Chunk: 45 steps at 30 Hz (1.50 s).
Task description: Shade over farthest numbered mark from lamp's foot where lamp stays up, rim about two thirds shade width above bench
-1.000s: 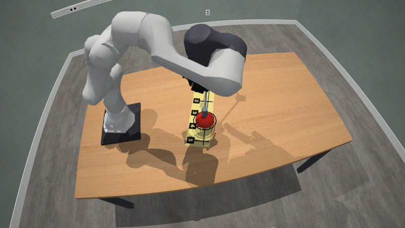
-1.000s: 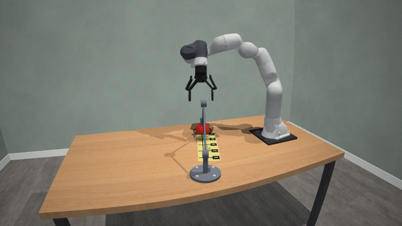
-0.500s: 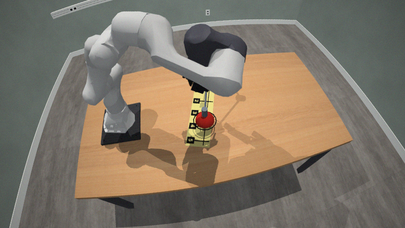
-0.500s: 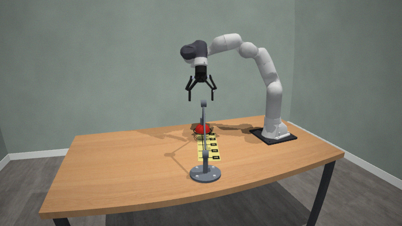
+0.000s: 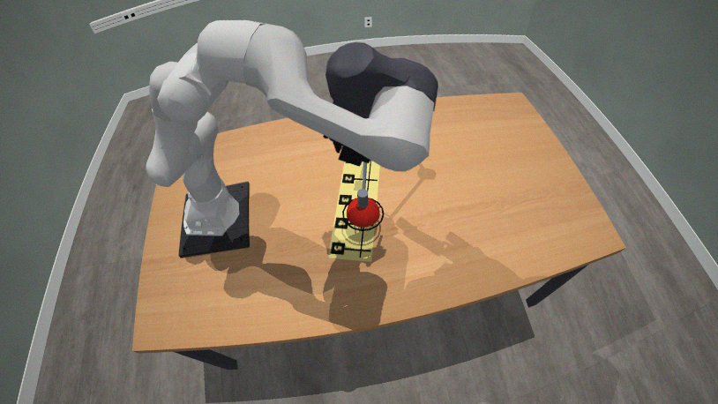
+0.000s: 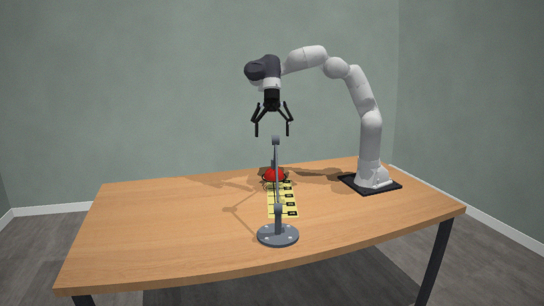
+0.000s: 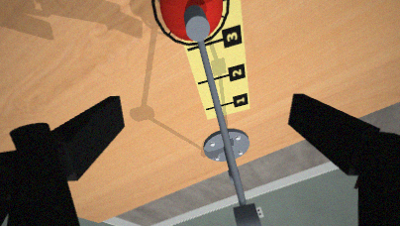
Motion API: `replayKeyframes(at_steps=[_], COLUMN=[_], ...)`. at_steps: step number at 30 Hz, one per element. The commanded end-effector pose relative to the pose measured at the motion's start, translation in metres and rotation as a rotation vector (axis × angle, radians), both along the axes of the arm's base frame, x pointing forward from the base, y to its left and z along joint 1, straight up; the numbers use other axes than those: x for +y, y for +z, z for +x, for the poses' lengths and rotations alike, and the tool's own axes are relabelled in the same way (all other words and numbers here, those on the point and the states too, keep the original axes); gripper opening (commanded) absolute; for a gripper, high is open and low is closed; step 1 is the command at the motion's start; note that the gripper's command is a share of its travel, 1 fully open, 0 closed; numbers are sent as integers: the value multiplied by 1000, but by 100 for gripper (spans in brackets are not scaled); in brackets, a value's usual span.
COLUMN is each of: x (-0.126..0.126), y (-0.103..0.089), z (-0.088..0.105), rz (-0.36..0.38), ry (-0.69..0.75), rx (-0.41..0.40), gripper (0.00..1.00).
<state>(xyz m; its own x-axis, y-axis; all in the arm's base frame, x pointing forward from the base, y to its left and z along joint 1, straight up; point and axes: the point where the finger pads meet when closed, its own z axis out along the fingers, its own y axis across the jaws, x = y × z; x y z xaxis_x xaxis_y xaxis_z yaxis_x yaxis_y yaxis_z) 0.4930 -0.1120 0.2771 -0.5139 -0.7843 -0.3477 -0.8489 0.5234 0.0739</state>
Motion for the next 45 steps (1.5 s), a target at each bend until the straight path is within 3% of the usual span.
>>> replayKeyframes(at_steps=[1, 17, 45], x=[0, 13, 13], y=[0, 3, 3], z=[0, -7, -7], rz=[0, -36, -36], ry=[0, 245, 249], rx=[0, -69, -71], gripper=[100, 100, 100])
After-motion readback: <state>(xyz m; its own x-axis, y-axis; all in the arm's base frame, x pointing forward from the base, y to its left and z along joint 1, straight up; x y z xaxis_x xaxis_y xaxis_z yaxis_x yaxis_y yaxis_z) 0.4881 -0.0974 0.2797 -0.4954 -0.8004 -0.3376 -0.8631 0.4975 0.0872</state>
